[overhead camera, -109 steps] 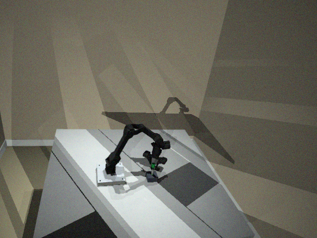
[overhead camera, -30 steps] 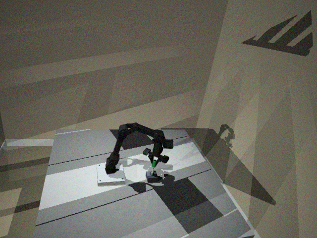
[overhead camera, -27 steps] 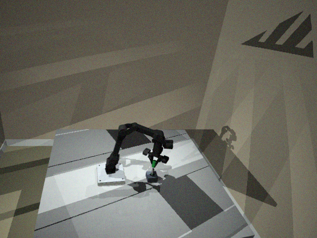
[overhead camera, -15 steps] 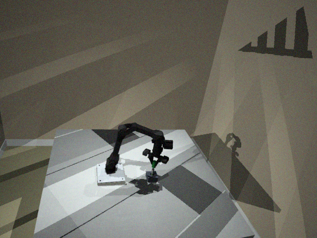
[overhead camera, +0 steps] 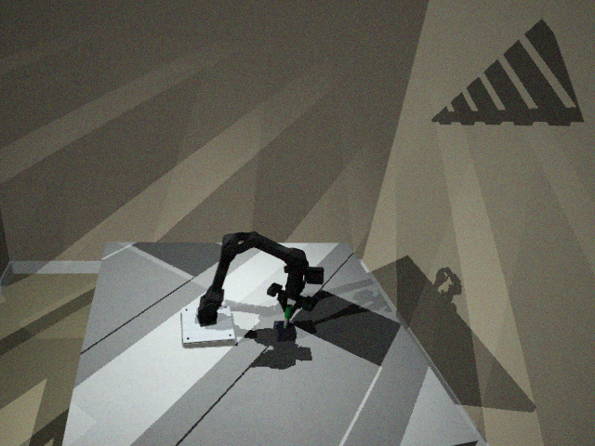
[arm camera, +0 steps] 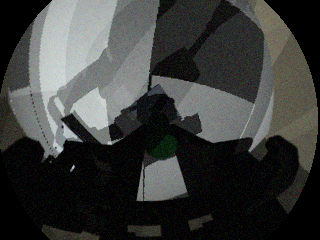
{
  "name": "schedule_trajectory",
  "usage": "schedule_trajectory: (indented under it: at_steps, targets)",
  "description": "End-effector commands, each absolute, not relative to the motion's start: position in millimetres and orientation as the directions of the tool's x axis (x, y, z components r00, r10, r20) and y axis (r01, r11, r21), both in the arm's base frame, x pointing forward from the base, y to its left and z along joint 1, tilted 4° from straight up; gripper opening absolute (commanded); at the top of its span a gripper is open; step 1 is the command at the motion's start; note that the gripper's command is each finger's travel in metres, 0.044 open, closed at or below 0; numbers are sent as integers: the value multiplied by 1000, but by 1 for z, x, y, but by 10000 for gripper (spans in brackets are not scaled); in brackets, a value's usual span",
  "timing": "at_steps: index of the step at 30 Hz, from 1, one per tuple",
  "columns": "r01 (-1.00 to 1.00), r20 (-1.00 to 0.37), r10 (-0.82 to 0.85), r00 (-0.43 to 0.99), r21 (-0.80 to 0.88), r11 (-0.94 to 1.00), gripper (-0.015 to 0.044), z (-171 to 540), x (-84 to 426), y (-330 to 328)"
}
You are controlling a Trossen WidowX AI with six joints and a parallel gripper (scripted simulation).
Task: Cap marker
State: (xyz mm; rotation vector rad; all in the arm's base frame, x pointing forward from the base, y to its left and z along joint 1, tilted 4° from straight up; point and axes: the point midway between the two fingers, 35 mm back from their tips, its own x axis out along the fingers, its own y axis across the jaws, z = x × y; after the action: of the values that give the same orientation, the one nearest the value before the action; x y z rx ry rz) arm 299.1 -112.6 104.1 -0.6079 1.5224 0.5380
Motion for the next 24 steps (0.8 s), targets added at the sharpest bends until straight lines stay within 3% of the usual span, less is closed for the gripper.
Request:
schedule_trajectory:
  at_steps: [1,24]
  targets:
    - [-670,-999,-52,-17,-27,741,0,96,298,-113]
    - [-670,-999,-52,-17,-27,741,0,70,296,-114]
